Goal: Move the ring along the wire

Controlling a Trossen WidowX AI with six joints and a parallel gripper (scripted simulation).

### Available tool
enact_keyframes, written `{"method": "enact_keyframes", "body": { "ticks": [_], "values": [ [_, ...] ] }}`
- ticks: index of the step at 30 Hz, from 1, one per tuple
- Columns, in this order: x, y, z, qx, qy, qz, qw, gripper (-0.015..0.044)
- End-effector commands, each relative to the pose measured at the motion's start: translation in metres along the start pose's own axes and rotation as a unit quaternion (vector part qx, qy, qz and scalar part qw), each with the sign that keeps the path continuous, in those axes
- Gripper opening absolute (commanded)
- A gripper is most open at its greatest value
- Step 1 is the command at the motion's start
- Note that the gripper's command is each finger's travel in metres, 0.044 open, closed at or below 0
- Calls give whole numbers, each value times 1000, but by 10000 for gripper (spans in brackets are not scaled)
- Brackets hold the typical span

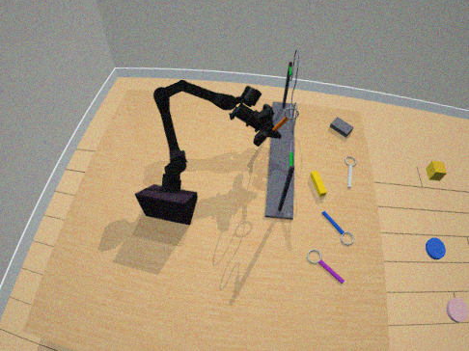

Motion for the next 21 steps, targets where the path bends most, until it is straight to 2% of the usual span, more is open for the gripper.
{"method": "enact_keyframes", "body": {
  "ticks": [1,21],
  "values": [
    [2,-1,-7,8,16,1,1000,-150],
    [-2,-6,-47,89,164,-23,982,-150]
  ]
}}
Point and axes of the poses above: the point midway between the two fingers, 35 mm back from their tips, its own y axis back along the fingers, its own z axis across the jaws, x = y × z, the point moved 10 cm from there along y, back along the fingers, and after that the axes turned 3 degrees about -y, right-handed, at the moved point
